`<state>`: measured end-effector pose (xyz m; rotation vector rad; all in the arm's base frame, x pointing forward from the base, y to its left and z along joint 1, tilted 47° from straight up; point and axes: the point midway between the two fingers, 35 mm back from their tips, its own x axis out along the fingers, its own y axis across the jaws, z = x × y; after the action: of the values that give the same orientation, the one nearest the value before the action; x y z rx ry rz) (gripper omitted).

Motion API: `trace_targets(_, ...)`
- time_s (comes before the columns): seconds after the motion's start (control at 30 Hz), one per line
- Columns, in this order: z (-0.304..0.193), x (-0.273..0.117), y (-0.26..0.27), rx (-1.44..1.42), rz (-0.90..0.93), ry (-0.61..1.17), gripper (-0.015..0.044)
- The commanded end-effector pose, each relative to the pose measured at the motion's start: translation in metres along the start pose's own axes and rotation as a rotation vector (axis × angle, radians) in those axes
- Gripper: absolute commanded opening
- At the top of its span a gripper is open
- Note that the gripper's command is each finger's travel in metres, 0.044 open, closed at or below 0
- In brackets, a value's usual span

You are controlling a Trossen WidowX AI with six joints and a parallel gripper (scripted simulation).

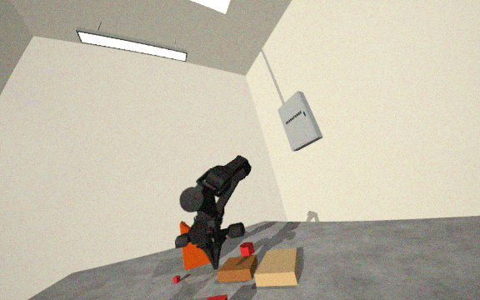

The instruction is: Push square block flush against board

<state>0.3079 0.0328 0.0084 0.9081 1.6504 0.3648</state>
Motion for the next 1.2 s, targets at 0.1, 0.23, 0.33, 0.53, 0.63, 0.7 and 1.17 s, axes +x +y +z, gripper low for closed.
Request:
trace_targets(0.1, -0.048, -0.006, 0.046, 0.059, -0.014, -0.001, 0.0000)
trace_targets(0.23, -0.089, -0.006, 0.071, 0.107, -0.014, -0.002, 0.0000)
trace_targets(0.33, -0.122, -0.005, 0.084, 0.143, -0.010, 0.001, 0.0000)
trace_targets(0.53, -0.170, -0.002, 0.094, 0.196, 0.001, 0.011, 0.0000)
trace_targets(0.63, -0.170, -0.002, 0.094, 0.196, 0.001, 0.011, 0.0000)
trace_targets(0.7, -0.169, 0.005, 0.094, 0.195, -0.001, 0.010, 0.0000)
trace_targets(1.17, -0.166, 0.053, 0.094, 0.195, 0.001, 0.011, 0.0000)
